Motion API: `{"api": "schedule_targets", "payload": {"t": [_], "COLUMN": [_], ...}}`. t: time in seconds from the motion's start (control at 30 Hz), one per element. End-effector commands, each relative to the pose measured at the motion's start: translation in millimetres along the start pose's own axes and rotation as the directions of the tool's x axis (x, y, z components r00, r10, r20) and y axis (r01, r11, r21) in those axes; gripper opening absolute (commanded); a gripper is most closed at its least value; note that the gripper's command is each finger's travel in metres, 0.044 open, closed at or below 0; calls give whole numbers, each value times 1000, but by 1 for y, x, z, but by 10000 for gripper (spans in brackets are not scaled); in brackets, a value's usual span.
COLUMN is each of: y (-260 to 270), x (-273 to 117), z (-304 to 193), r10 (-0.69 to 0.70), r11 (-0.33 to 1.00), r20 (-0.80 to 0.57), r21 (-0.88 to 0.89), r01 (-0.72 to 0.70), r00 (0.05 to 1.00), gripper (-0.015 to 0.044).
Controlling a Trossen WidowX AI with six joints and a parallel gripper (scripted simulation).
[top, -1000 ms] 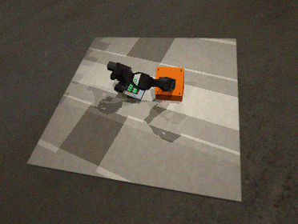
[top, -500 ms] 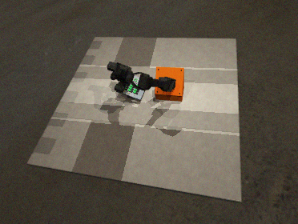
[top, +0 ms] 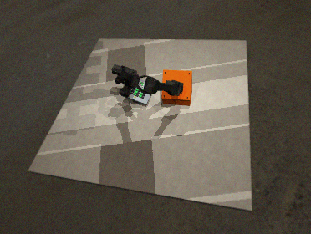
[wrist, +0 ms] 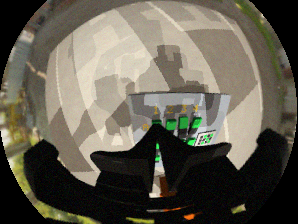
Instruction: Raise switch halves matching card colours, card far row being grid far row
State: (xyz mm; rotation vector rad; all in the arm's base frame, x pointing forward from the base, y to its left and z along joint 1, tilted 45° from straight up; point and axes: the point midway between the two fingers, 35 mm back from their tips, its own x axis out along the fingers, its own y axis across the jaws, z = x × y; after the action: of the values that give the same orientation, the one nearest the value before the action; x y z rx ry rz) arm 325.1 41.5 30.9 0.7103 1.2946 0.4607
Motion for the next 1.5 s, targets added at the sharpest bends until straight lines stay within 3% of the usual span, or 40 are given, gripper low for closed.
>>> {"api": "schedule_targets", "payload": {"t": [0.0,0.97,1.17,1.3,1.47], "y": [-1,-1,-1,-1,-1], "x": [1,5,-58,-60,-59], "z": [0,0,-2,-4,-41], "r10": [-4,-3,-7,-7,-7], "r11": [1000,1000,1000,1000,1000], "r20": [-1,-1,23,24,22], "r21": [3,3,4,4,6], "r01": [4,3,7,7,7], "r00": [1000,1000,1000,1000,1000], "gripper": [0,0,0,0,0]}}
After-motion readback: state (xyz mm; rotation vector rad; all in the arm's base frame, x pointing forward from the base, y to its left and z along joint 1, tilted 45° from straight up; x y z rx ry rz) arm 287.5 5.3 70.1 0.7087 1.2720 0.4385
